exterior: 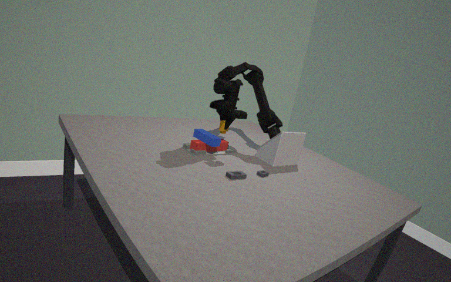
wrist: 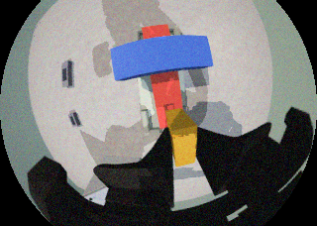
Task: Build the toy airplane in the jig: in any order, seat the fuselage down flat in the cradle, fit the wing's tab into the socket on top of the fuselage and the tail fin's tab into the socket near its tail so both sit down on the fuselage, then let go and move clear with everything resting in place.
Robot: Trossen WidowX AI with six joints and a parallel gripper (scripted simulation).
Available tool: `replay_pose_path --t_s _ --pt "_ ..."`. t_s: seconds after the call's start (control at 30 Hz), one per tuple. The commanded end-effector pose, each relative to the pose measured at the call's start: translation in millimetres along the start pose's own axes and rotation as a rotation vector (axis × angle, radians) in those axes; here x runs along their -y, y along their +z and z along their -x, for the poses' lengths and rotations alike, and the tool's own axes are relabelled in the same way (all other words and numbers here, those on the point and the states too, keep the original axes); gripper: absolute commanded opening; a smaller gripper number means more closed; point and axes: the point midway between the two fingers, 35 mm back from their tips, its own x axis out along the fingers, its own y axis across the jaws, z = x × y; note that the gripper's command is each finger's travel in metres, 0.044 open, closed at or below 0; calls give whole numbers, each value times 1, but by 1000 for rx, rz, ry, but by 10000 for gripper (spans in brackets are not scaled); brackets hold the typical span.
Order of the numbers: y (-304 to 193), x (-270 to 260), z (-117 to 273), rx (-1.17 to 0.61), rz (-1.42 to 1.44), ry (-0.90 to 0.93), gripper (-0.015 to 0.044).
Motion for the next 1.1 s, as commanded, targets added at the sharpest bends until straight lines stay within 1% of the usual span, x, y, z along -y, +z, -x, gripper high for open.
replay_pose_path --t_s 0.0,0.5,1.07 --pt "-1 1 0 0 3 -4 65" --pt "-1 2 -1 0 3 -3 65" --pt "-1 2 -28 1 3 -3 65"
